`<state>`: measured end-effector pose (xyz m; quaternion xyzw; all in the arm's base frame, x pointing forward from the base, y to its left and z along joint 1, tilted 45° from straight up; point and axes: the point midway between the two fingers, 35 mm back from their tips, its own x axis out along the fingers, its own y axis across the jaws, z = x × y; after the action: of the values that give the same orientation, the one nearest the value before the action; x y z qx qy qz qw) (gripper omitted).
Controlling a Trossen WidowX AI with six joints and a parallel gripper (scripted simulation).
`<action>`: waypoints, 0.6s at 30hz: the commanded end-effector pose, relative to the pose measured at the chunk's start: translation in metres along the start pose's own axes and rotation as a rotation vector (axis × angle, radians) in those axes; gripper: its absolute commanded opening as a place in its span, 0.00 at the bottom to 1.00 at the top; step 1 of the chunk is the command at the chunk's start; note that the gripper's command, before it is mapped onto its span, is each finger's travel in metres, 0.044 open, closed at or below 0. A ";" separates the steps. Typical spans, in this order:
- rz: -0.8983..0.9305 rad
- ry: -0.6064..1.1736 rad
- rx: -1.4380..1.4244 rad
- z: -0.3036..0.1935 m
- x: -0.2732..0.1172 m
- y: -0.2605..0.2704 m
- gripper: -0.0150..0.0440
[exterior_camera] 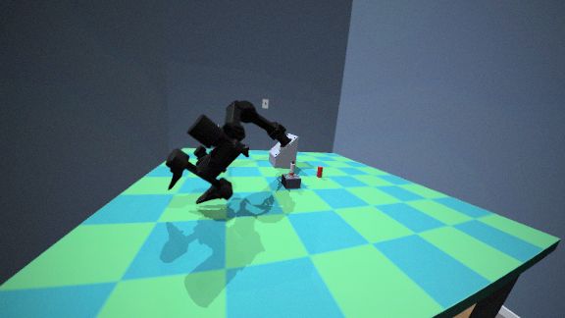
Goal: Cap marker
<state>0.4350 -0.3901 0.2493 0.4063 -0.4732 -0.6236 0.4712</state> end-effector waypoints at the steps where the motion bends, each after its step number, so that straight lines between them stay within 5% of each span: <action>1: 0.000 0.003 -0.004 -0.001 -0.001 -0.001 0.89; 7: -0.020 0.165 -0.181 -0.034 -0.050 -0.033 0.65; 18: -0.055 0.528 -0.589 -0.070 -0.185 -0.135 0.65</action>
<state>0.5100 -0.2570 0.1464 0.4183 -0.2064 -0.6279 0.6230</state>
